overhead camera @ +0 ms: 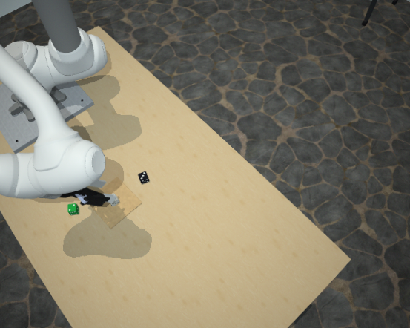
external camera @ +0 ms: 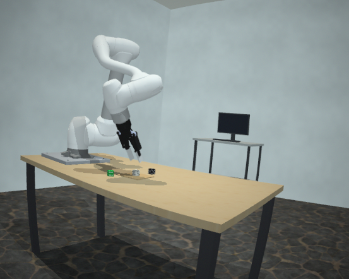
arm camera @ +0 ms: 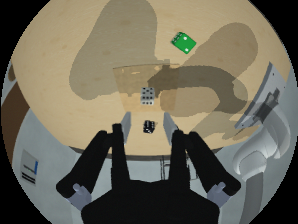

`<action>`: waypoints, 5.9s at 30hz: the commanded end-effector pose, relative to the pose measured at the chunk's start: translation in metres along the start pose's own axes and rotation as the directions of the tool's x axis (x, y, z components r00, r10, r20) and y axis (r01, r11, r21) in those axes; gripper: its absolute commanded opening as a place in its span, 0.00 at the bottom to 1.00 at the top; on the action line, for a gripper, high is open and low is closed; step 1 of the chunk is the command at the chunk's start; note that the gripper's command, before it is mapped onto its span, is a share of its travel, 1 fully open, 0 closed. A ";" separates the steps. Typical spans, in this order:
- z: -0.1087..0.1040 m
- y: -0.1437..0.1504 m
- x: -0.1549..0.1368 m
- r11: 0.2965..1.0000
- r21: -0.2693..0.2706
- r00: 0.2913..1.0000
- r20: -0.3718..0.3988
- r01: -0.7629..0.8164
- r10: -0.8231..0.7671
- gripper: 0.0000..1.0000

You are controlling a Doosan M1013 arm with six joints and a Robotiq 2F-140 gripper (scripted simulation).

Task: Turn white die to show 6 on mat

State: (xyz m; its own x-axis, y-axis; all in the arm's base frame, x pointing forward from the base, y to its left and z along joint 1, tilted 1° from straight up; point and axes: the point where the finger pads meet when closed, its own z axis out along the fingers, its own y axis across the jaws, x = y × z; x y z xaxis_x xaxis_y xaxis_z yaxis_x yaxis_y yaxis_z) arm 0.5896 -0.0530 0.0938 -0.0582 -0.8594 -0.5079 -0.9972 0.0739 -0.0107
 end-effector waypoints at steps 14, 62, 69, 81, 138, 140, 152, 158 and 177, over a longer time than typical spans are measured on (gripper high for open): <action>0.001 0.001 -0.006 1.000 -0.005 0.969 -0.246 -0.003 0.001 0.40; -0.008 0.000 -0.023 1.000 -0.001 0.862 -0.507 -0.001 0.000 1.00; -0.032 0.000 -0.037 1.000 -0.001 0.862 -0.507 -0.001 0.000 1.00; -0.066 0.000 -0.057 1.000 -0.001 0.862 -0.507 -0.001 0.000 1.00; -0.068 0.000 -0.059 1.000 -0.001 0.862 -0.507 -0.001 0.000 1.00; -0.068 0.000 -0.059 1.000 -0.001 0.862 -0.507 -0.001 0.000 1.00; -0.068 0.000 -0.059 1.000 -0.001 0.862 -0.507 -0.001 0.000 1.00; -0.068 0.000 -0.059 1.000 -0.001 0.862 -0.507 -0.001 0.000 1.00; -0.068 0.000 -0.059 1.000 -0.001 0.862 -0.507 -0.001 0.000 1.00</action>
State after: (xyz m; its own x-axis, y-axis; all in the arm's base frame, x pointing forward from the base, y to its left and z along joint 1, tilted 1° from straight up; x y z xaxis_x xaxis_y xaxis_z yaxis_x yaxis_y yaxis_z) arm 0.5898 -0.0370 0.1825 -0.0740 -0.9973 -0.0005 -0.9972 0.0741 -0.0093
